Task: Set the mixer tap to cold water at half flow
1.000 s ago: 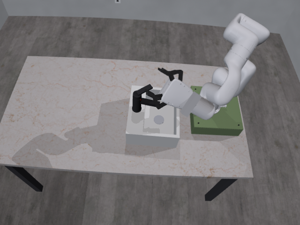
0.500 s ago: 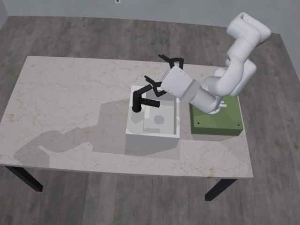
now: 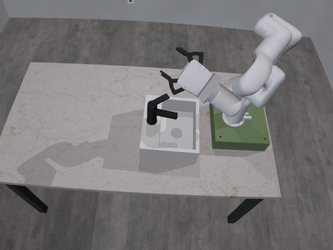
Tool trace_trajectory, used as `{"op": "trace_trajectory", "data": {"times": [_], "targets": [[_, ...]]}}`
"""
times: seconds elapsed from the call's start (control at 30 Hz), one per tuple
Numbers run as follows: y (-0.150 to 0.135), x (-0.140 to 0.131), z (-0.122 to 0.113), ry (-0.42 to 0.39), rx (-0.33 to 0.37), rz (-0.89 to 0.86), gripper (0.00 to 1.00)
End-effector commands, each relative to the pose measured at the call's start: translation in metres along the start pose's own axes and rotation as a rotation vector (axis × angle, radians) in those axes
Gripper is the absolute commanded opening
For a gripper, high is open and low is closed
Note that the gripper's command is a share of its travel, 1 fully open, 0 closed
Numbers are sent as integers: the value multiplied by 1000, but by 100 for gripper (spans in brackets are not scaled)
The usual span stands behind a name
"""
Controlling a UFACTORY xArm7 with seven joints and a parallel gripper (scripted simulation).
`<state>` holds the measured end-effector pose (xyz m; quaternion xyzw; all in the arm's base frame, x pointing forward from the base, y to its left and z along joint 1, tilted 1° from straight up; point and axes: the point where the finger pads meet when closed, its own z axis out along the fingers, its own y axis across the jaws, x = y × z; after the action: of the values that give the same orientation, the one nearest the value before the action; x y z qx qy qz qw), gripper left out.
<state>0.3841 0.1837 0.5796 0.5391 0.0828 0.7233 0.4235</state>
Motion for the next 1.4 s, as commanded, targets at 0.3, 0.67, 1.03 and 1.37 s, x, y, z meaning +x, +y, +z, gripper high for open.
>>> {"op": "trace_trajectory", "data": {"times": [0.3, 0.67, 1.03, 1.37], "targets": [[30, -25, 23, -149, -1, 33, 100], [50, -56, 40, -300, 28, 55, 100], [50, -56, 40, -300, 28, 55, 100], [60, -91, 52, -449, 82, 70, 100]]}}
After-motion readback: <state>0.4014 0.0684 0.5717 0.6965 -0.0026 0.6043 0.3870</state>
